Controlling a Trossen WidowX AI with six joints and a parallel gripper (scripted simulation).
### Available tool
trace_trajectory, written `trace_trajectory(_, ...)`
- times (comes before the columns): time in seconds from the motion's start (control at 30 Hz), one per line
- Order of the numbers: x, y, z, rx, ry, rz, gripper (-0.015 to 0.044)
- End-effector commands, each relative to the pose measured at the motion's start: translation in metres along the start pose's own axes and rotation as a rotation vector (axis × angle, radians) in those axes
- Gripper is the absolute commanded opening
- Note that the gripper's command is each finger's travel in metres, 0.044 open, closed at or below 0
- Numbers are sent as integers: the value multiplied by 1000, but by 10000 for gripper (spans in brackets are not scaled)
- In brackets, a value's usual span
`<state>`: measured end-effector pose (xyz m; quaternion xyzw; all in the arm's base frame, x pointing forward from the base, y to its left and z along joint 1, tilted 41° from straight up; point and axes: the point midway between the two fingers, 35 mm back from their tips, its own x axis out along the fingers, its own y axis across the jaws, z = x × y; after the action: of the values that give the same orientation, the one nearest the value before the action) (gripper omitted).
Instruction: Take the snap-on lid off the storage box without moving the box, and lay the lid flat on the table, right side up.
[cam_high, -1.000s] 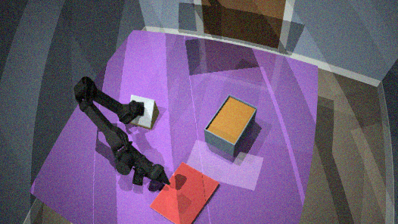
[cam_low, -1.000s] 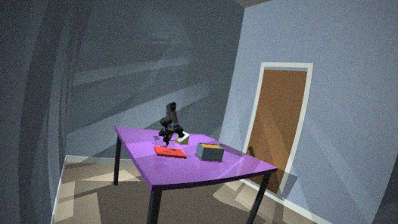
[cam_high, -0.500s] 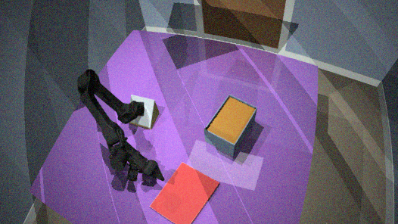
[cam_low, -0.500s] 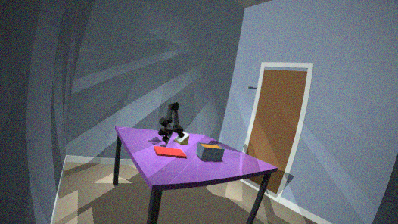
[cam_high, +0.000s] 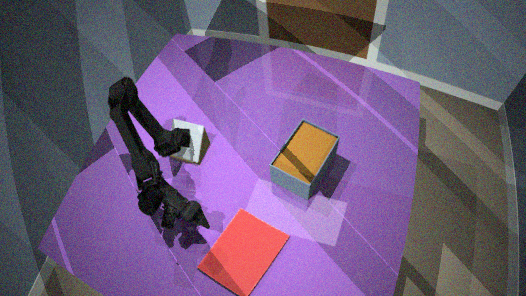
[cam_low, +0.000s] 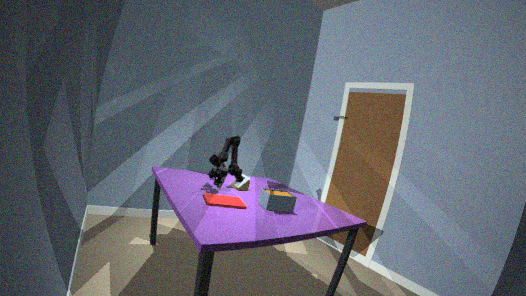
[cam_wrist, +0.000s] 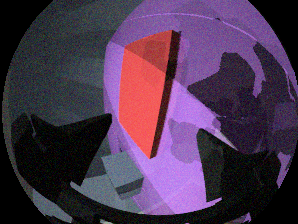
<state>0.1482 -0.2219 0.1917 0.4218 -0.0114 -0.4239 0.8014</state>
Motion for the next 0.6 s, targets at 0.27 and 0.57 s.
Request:
trace_trajectory(0.27,-18,14,1,-3,4,2,440)
trace_trajectory(0.57,-34,22,1,-3,4,2,440)
